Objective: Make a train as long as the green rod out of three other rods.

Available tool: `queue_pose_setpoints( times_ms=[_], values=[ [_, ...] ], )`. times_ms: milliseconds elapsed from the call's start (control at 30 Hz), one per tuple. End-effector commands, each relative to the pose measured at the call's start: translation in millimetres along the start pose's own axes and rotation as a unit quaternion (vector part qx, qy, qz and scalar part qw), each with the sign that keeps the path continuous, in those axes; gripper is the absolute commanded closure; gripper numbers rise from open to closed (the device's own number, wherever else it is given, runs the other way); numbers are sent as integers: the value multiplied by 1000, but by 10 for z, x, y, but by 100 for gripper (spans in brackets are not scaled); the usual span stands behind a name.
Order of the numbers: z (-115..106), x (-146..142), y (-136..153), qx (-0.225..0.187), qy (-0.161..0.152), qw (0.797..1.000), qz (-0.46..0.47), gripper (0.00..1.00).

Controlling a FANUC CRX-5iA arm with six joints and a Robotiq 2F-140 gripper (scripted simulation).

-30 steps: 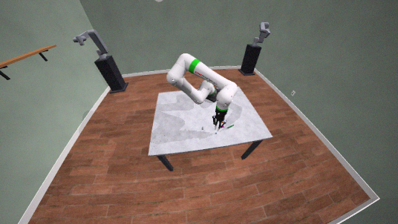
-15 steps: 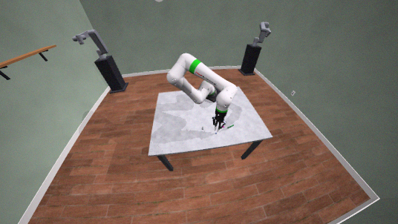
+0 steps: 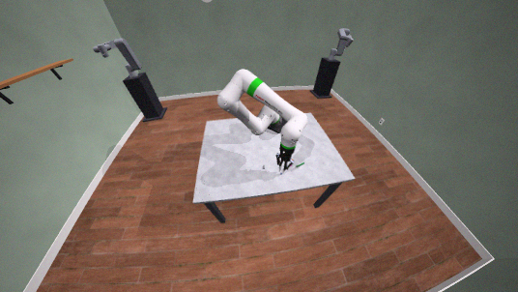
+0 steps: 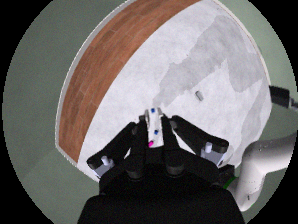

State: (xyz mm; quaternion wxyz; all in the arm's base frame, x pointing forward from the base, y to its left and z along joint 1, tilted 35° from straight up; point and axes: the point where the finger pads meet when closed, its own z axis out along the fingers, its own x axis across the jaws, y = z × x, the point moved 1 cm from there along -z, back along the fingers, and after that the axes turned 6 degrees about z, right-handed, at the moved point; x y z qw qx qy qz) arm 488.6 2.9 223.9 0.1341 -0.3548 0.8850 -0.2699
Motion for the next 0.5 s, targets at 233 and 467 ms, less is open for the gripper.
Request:
queue_pose_setpoints(
  times_ms=[233,467],
  values=[
    [111,-4,-3,0,0,1000,0,85],
    [149,-4,-4,0,0,1000,0,85]
  ],
)
